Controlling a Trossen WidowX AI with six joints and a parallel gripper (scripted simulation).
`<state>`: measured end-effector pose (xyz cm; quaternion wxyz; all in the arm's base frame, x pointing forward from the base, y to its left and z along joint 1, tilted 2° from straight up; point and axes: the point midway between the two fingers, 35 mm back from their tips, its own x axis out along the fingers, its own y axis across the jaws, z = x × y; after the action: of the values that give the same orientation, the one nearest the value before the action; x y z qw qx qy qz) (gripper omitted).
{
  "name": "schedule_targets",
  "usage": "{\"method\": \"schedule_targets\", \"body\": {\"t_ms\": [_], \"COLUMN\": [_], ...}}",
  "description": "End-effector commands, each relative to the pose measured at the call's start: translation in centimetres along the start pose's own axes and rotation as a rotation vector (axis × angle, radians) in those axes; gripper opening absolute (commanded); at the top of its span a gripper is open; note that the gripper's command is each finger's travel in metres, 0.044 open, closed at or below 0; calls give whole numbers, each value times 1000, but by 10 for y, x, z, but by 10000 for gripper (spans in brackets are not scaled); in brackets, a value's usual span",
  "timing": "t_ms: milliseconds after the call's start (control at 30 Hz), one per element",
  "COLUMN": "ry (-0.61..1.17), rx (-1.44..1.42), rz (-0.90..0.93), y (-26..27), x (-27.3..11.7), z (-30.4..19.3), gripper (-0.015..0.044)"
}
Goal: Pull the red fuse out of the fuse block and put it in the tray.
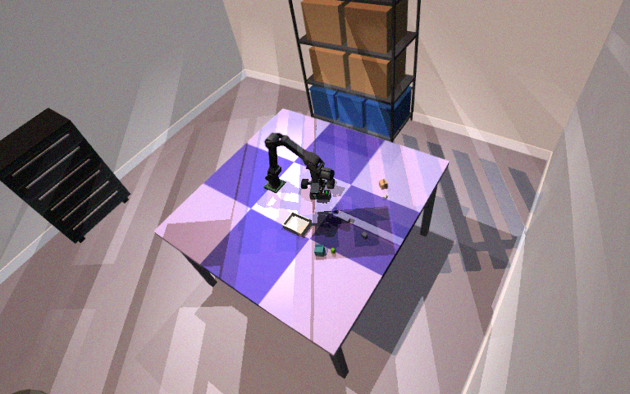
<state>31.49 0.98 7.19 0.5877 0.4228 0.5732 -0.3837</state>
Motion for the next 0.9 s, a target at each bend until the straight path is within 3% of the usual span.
{"method": "schedule_targets", "body": {"t_ms": [0, 867], "ry": [0, 1], "rx": [0, -2], "rz": [0, 0], "y": [0, 1], "x": [0, -11], "z": [0, 0], "gripper": [6, 0]}}
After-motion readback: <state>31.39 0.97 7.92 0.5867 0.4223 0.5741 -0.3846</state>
